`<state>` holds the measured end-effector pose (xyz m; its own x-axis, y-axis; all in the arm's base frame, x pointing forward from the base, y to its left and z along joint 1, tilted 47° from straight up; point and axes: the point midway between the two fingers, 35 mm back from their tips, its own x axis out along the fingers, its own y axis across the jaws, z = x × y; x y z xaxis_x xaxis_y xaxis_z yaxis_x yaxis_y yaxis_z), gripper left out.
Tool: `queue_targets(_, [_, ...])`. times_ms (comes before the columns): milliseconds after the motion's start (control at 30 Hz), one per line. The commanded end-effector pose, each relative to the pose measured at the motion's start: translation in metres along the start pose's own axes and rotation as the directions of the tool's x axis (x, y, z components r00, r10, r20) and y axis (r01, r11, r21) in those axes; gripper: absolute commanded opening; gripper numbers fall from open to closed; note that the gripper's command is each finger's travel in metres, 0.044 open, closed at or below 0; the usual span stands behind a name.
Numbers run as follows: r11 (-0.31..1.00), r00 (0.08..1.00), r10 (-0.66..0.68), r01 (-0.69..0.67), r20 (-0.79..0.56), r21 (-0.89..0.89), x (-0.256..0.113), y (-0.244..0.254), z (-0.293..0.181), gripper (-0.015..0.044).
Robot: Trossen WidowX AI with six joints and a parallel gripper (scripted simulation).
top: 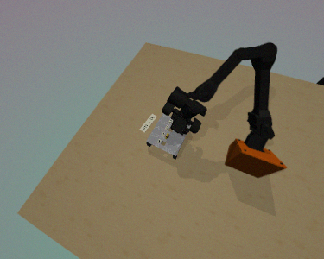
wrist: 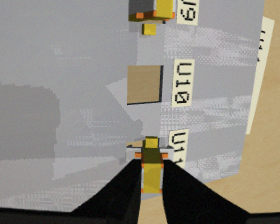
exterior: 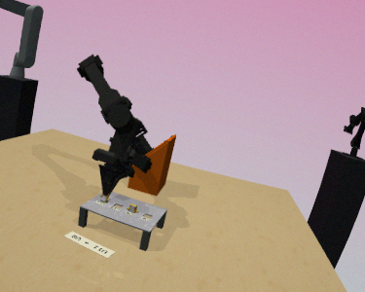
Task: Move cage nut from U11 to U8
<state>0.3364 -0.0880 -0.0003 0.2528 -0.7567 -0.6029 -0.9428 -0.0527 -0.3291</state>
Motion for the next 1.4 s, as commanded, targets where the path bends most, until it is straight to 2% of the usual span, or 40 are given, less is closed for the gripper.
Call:
queue_targets(0, [1.000, 1.000, 0.001, -0.001, -0.003, 0.003, -0.0001, -0.0005, -0.0002, 0.0028])
queue_targets(1367, [0.999, 0.999, 0.038, -0.038, -0.003, 0.003, -0.0017, -0.0026, -0.0001, 0.0028])
